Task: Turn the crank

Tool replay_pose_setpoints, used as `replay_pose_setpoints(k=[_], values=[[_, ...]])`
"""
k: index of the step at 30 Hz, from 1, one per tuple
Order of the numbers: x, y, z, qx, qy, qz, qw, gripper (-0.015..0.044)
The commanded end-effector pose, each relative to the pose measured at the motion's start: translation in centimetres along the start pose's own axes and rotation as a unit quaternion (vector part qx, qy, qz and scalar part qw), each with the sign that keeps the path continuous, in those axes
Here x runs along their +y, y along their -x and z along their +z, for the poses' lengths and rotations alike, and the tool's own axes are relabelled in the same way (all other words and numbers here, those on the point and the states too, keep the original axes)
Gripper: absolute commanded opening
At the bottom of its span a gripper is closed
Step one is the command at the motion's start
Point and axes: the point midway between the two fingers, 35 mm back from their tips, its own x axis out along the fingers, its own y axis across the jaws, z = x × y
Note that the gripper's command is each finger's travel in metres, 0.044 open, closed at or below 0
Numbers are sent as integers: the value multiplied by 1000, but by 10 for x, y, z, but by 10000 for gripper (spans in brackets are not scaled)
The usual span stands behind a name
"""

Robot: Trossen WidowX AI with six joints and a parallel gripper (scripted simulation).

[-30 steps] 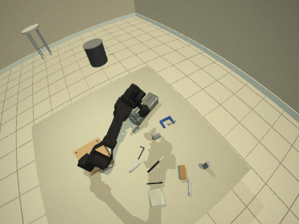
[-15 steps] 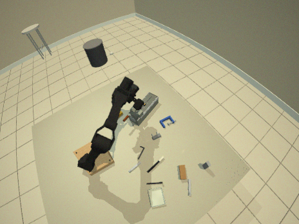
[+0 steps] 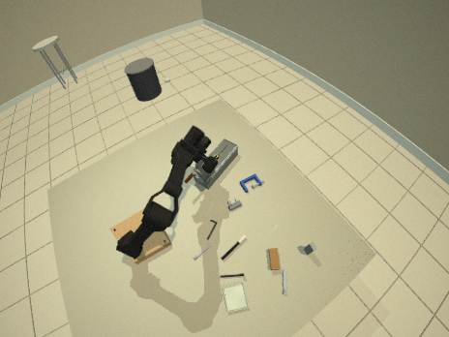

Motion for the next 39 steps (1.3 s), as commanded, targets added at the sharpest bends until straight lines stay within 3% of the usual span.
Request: replay_pose_setpoints(k=[1, 12, 22, 39], values=[[2, 0, 0, -2, 3, 3, 1000, 440], [2, 1, 1, -2, 3, 3, 1000, 440], [2, 42, 32, -1, 0, 1, 1000, 440], [0, 81, -11, -33, 45, 38, 998, 440]])
